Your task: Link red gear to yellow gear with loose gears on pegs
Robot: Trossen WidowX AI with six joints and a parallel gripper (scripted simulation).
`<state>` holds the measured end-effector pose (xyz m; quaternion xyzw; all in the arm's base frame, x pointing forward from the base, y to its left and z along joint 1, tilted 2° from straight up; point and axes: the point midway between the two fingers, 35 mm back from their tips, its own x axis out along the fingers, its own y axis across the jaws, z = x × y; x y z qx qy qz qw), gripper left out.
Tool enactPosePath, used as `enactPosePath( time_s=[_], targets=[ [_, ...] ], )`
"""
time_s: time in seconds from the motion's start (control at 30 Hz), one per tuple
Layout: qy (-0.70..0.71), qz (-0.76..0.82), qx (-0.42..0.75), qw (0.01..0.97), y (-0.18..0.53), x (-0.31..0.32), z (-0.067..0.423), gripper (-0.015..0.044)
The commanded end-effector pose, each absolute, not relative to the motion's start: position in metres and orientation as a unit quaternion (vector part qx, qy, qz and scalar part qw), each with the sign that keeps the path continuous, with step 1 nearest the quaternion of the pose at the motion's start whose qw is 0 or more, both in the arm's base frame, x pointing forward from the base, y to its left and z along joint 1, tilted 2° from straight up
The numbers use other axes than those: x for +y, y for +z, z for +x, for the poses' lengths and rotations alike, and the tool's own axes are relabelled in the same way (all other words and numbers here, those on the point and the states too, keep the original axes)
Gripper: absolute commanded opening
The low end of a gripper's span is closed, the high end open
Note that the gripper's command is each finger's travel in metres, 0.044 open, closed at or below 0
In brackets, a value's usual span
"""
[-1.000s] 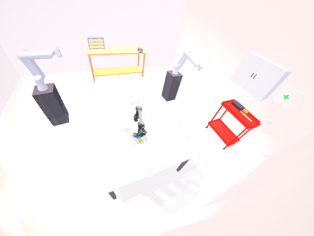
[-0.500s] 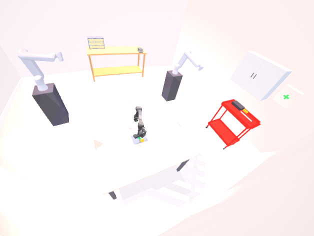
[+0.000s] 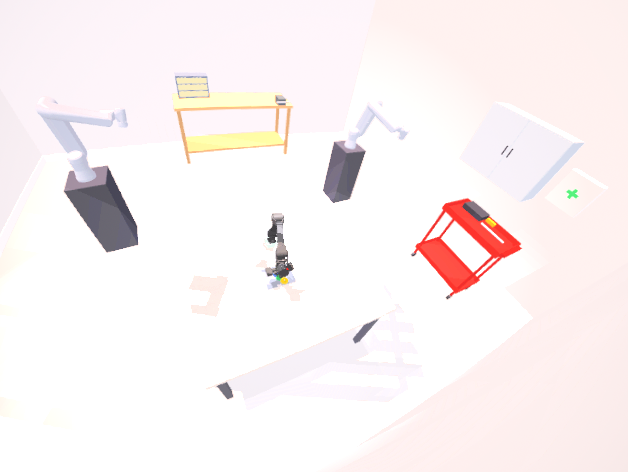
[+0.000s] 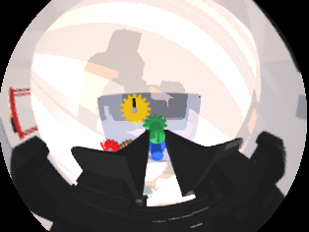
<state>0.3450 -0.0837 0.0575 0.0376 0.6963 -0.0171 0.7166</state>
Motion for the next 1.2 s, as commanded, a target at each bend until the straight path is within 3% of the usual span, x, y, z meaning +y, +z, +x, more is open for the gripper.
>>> enactPosePath(
  time_s=[0.0,0.27,0.87,1.17],
  targets=[
    [-0.047,0.071,0.698,0.711,0.0517,-0.0832,0.3437,0.0000],
    [-0.049,0.073,0.697,0.711,0.0536,-0.0837,0.3444,0.0000],
    [0.105,-0.085,0.691,0.710,0.0512,-0.0833,0.3438,0.0000],
    [0.073,-0.052,0.695,0.713,0.0506,-0.0828,0.3446,0.0000]
  ],
)
